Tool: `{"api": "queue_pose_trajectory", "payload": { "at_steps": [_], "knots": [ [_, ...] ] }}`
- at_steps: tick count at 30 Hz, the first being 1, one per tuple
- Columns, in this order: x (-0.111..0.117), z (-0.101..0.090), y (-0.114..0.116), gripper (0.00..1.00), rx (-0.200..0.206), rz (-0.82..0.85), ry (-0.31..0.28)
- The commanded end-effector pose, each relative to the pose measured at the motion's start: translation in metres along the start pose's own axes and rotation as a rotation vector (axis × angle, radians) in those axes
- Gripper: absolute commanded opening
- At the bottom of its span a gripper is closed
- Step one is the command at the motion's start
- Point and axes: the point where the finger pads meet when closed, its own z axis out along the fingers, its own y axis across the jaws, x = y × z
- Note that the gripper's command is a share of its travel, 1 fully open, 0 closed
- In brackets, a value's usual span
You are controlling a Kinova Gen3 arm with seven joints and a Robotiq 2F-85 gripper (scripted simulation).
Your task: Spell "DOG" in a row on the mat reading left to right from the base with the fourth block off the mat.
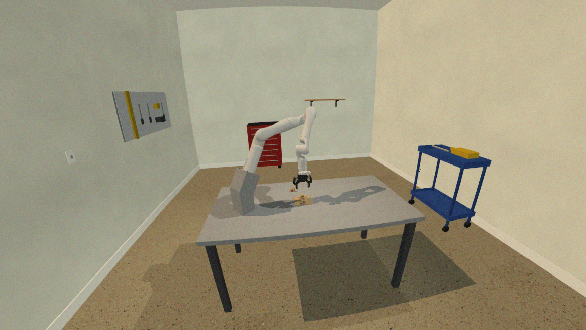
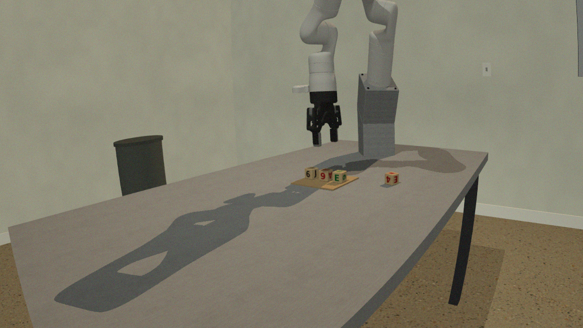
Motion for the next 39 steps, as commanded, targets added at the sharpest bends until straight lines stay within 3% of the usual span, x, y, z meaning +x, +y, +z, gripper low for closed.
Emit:
{"api": "queue_pose_trajectory", "payload": {
  "at_steps": [1,12,23,39],
  "knots": [
    [0.004,-0.002,0.002,1.0,-0.005,0.012,0.01],
    [0.004,-0.007,0.002,1.0,-0.004,0.012,0.009],
    [0.003,-0.047,0.001,1.0,-0.001,0.011,0.008],
    [0.003,-0.087,0.0,1.0,-0.001,0.01,0.009]
  ]
}}
